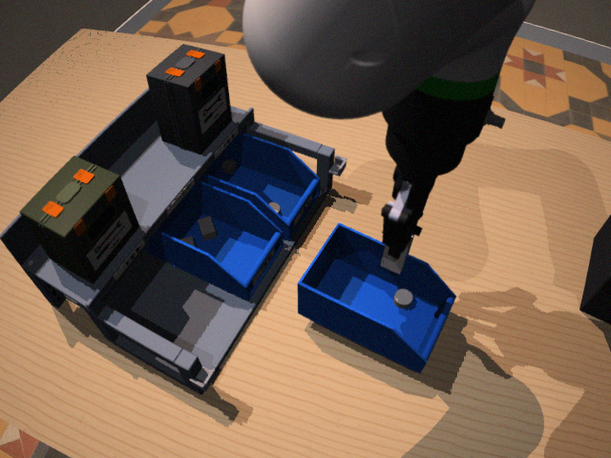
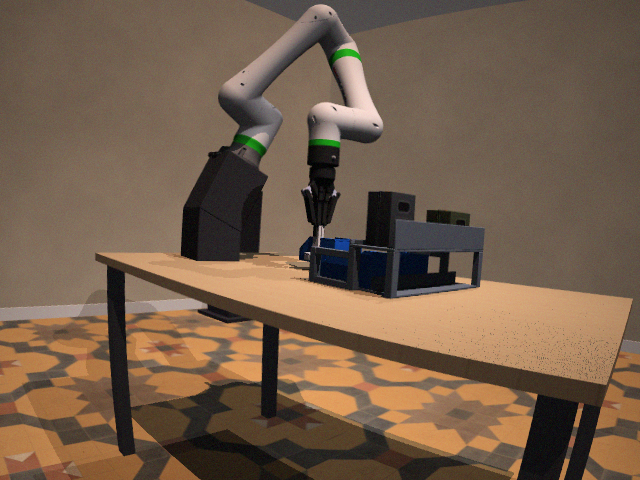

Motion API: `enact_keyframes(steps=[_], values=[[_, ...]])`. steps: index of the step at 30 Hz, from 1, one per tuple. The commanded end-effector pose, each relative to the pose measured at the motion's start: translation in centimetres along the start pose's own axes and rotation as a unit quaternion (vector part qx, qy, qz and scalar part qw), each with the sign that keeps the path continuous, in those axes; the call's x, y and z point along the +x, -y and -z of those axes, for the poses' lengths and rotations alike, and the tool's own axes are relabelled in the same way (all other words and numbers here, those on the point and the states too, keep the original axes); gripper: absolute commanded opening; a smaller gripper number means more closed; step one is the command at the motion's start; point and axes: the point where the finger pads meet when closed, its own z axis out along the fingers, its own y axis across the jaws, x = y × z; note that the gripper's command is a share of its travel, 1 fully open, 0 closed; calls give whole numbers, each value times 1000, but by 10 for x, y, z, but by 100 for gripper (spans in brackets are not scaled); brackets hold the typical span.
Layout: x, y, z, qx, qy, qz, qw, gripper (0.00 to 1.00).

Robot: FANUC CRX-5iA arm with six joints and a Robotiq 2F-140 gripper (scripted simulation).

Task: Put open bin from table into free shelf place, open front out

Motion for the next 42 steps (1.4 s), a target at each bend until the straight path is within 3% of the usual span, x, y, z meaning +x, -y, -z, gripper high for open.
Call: enact_keyframes(steps=[1, 27, 42], values=[[0, 0, 0, 0, 0, 0, 1000, 0], [0, 1, 0, 0, 0, 0, 1000, 0], [2, 24, -1, 0, 0, 6, 1000, 0]])
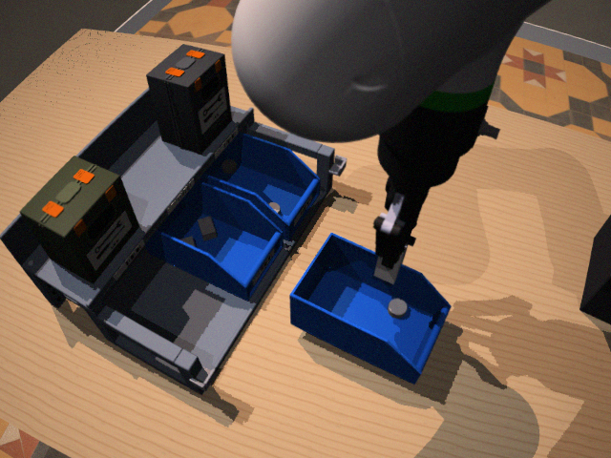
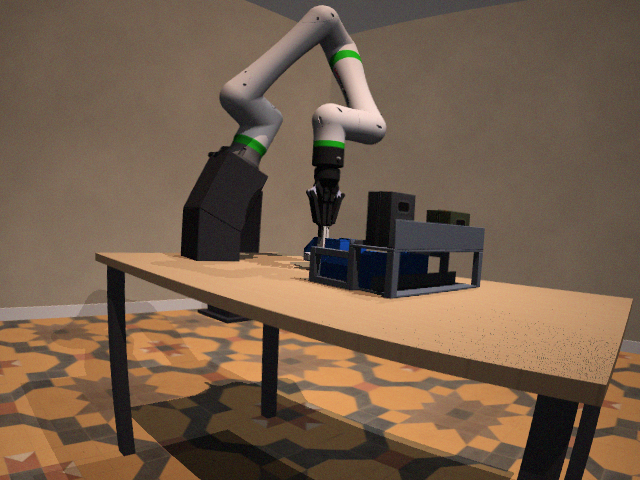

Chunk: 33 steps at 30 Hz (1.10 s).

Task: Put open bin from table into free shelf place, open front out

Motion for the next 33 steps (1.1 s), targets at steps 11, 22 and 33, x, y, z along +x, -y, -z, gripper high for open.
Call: enact_keyframes(steps=[11, 22, 33], values=[[3, 45, -1, 0, 0, 11, 1000, 0], [5, 76, -2, 0, 0, 19, 1000, 0], [7, 94, -3, 0, 0, 24, 1000, 0]])
